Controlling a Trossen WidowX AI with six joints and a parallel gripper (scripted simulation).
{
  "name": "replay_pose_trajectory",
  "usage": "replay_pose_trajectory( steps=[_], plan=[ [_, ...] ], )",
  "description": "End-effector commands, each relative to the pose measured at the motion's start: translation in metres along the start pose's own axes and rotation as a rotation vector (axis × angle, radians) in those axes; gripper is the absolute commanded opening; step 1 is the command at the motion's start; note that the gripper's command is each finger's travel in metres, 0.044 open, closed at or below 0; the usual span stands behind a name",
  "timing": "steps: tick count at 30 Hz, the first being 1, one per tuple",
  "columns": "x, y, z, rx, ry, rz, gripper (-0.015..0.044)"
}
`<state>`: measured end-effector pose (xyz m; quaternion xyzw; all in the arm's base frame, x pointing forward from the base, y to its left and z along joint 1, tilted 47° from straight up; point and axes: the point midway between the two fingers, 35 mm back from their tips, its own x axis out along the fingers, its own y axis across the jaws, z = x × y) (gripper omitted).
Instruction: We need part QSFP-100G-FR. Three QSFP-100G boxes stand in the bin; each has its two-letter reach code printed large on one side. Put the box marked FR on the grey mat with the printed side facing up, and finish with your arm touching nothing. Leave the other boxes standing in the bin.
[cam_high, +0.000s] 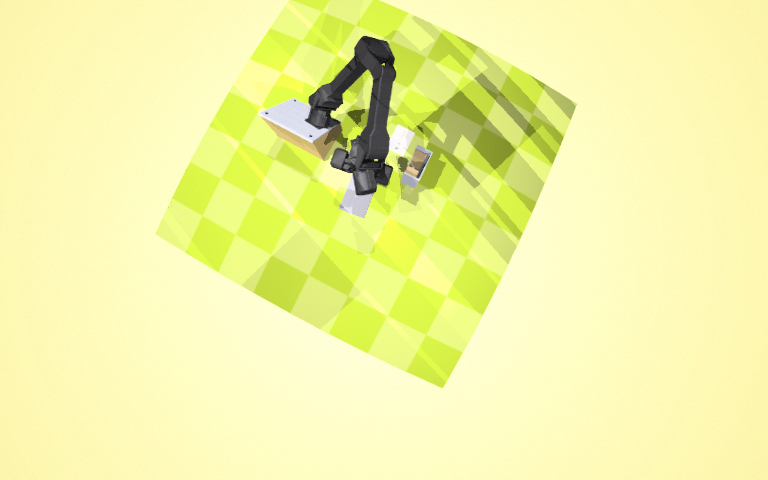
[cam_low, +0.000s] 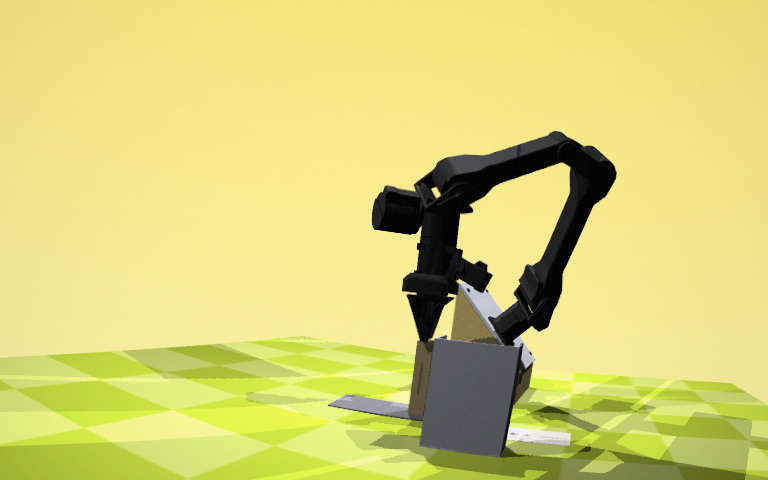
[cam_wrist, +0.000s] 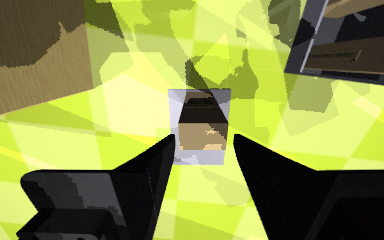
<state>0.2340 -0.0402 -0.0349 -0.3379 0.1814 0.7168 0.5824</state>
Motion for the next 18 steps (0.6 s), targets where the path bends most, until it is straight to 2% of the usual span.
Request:
replay_pose_trajectory(
  steps=[1, 7, 18],
  plan=[
    [0.0089, 0.0009, 0.0015, 0.006, -0.007, 0.001, 0.0236],
    [0.01, 0.001, 0.0015, 0.006, -0.007, 0.001, 0.0236],
    [0.0076, 0.0007, 0.0007, 0.0, -0.003, 0.002, 0.0163]
  ],
)
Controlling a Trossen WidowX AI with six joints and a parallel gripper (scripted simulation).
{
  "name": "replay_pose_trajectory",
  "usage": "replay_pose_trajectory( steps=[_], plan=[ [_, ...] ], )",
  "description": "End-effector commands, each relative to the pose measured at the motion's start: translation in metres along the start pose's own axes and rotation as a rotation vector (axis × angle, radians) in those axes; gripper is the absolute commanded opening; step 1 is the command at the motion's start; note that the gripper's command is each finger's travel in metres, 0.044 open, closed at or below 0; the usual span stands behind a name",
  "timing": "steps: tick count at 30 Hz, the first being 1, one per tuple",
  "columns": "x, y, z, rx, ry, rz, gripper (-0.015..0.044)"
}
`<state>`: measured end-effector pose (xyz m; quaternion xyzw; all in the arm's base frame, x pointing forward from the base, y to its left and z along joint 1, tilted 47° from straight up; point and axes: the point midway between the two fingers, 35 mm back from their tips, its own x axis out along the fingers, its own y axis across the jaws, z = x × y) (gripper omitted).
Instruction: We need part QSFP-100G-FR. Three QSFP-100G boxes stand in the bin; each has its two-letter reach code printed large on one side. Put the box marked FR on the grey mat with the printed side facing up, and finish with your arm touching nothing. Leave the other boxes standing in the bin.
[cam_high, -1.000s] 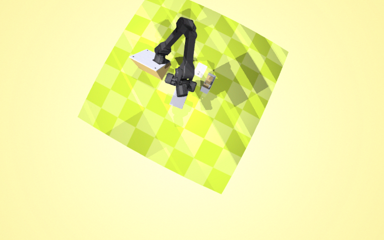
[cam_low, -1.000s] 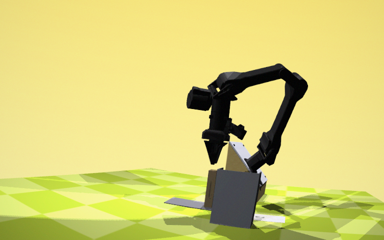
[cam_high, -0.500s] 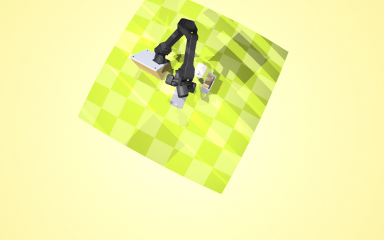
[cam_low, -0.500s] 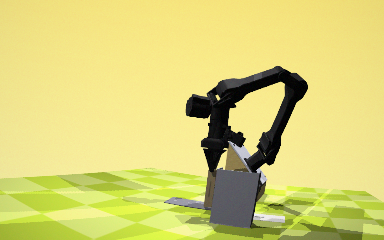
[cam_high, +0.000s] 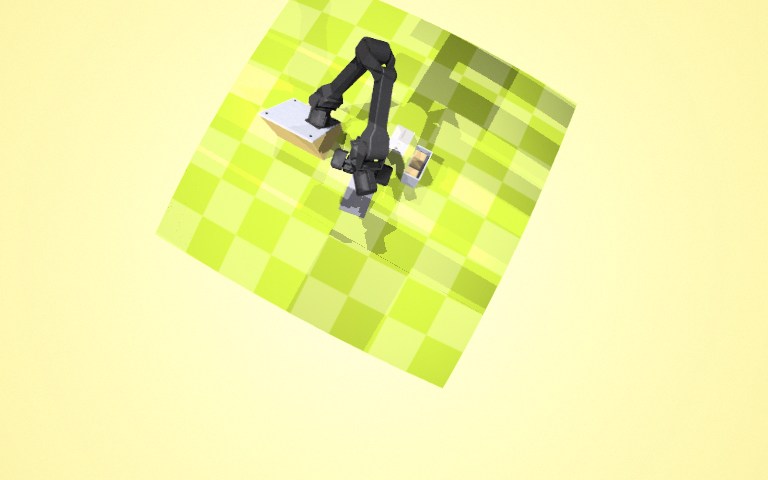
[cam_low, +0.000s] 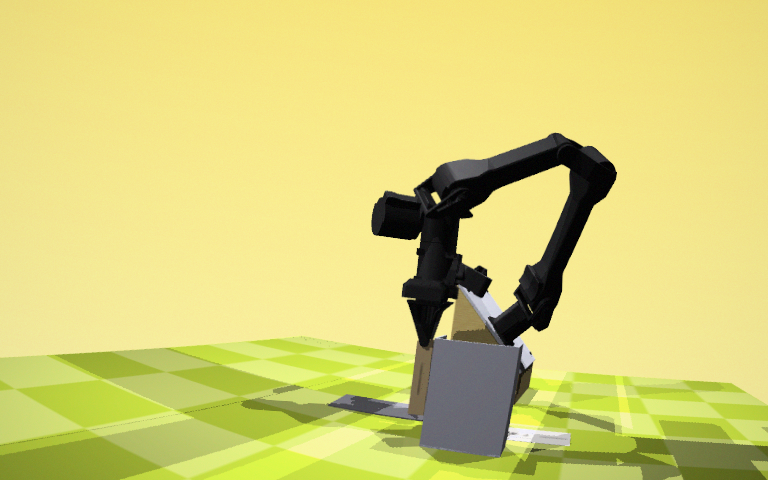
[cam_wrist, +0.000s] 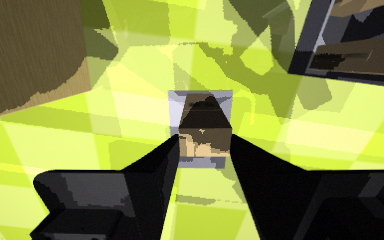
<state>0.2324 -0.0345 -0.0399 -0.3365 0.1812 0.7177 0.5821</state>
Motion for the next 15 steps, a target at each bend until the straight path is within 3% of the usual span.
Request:
replay_pose_trajectory(
  steps=[1, 15],
  plan=[
    [-0.0002, -0.0001, 0.0001, 0.0, 0.0, 0.0, 0.0156],
    [0.0008, 0.0035, 0.0004, 0.002, -0.003, -0.023, 0.0152]
  ],
)
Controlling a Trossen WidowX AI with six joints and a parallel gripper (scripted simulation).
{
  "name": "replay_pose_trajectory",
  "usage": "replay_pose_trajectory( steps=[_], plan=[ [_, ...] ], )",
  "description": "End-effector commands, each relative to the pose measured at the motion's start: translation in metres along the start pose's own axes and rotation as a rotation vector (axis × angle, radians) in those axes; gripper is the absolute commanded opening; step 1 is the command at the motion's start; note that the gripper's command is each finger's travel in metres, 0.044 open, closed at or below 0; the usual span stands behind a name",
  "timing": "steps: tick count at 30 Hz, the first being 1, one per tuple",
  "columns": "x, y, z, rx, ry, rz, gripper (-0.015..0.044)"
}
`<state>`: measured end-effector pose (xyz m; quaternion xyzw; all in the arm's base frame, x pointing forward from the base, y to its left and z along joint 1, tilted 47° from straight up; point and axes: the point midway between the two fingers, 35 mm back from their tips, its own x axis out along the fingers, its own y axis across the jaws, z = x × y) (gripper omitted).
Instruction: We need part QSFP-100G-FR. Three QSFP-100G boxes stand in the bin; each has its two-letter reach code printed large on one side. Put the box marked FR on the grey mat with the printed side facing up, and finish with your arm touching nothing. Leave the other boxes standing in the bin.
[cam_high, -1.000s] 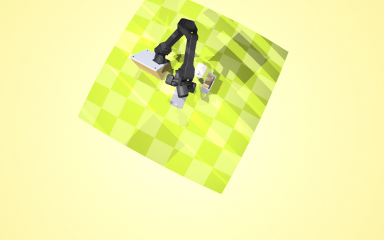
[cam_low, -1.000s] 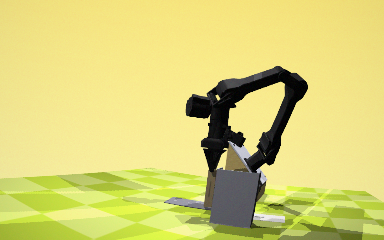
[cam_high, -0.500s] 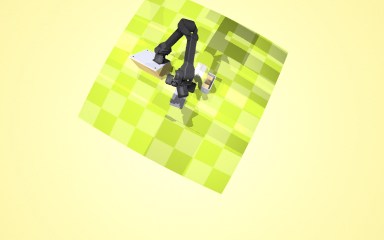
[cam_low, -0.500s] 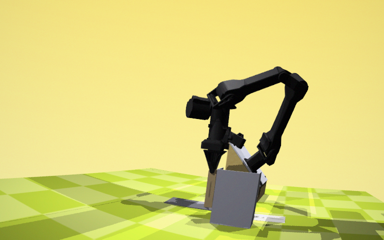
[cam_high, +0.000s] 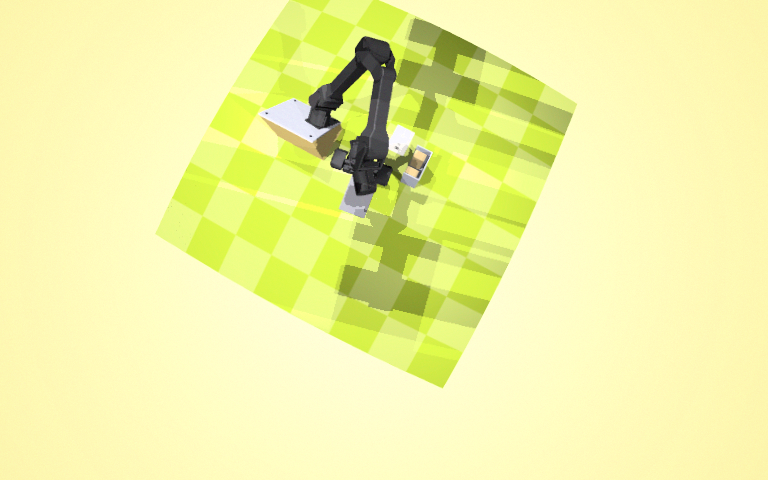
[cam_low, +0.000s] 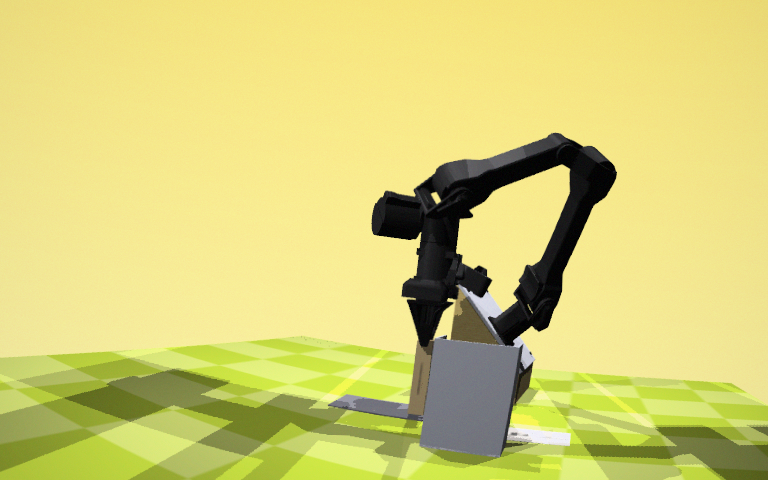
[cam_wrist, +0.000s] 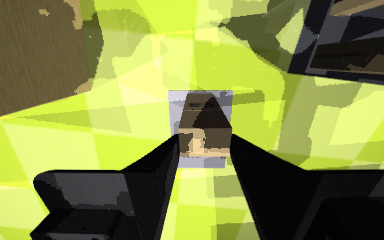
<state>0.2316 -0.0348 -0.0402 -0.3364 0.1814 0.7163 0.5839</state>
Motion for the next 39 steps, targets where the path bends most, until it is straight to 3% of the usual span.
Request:
replay_pose_trajectory(
  steps=[1, 14, 39],
  plan=[
    [0.001, 0.004, 0.001, 0.0, -0.004, -0.029, 0.0152],
    [0.001, 0.027, 0.001, 0.003, -0.004, -0.179, 0.0152],
    [-0.032, 0.026, 0.0, 0.003, -0.003, -0.18, 0.0152]
  ],
)
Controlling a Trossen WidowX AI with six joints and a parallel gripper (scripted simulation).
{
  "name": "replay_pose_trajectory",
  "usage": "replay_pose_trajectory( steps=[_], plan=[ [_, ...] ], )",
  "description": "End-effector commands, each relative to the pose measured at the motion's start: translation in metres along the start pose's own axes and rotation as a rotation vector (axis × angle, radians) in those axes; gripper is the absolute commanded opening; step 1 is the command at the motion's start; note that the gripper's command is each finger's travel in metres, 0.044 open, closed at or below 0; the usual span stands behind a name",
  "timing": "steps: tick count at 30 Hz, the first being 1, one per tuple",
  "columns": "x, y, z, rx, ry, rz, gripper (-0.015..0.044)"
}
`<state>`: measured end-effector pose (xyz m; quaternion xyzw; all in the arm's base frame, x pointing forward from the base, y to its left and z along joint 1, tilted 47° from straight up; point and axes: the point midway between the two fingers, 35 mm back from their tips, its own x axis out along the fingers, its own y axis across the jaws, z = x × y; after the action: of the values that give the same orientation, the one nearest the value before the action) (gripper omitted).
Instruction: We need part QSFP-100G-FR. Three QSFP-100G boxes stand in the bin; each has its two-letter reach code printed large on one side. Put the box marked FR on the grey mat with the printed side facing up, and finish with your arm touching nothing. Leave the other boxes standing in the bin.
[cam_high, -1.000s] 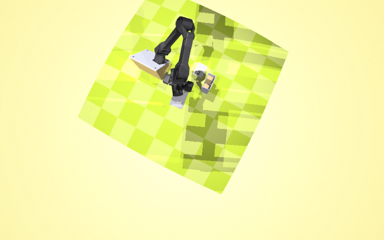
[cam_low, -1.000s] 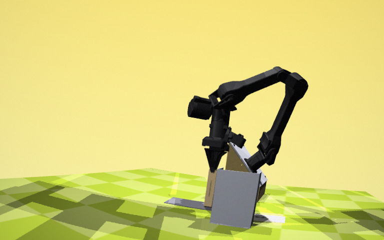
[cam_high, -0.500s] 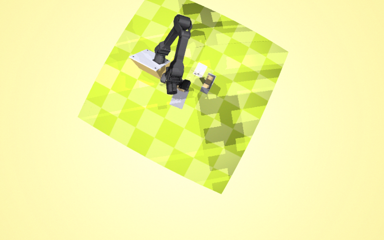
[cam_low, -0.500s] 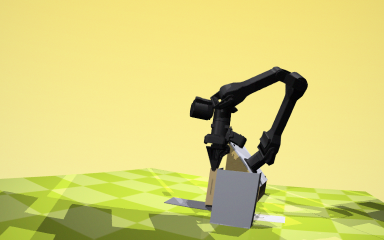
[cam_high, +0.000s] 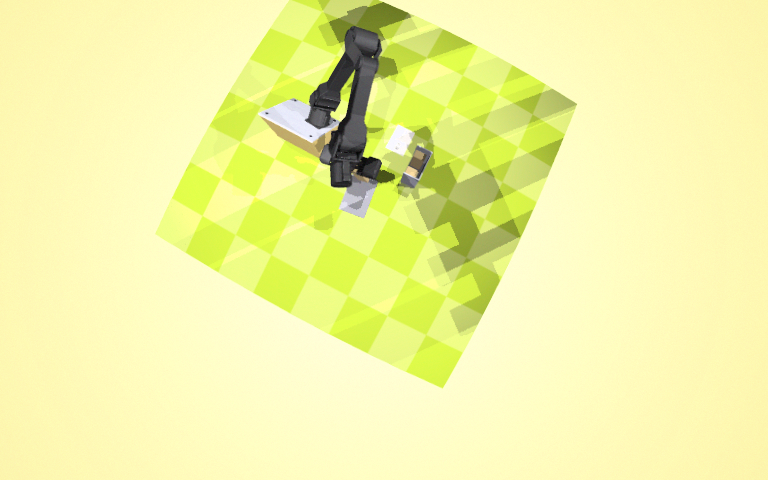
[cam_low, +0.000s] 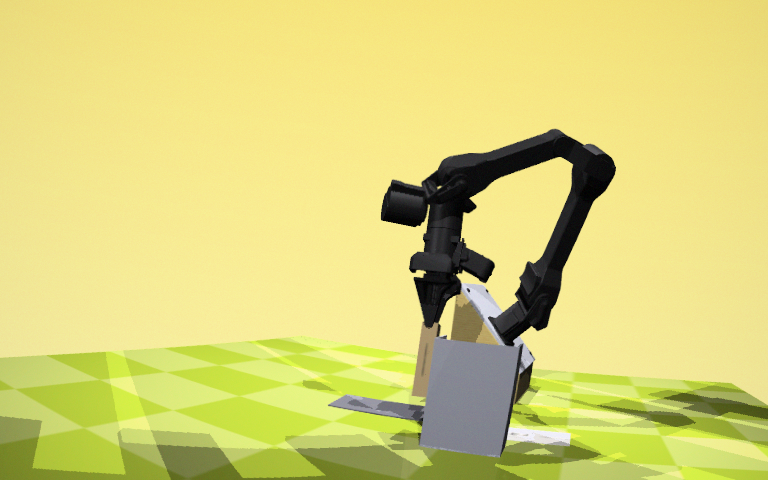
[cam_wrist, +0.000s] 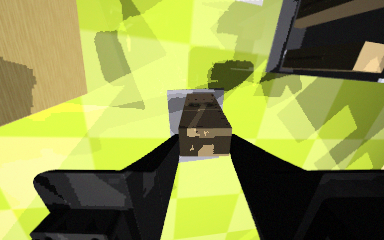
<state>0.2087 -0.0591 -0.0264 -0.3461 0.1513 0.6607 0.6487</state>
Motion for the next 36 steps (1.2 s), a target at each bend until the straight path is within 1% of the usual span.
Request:
replay_pose_trajectory(
  steps=[1, 6, 10, 36],
  plan=[
    [-0.008, -0.001, 0.0, -0.007, 0.004, 0.001, 0.0152],
    [-0.015, -0.002, 0.0, -0.007, 0.004, 0.002, 0.0152],
    [-0.012, -0.003, 0.001, 0.0, 0.002, -0.001, 0.0152],
    [-0.01, -0.046, 0.026, 0.033, 0.034, 0.006, 0.0152]
  ],
)
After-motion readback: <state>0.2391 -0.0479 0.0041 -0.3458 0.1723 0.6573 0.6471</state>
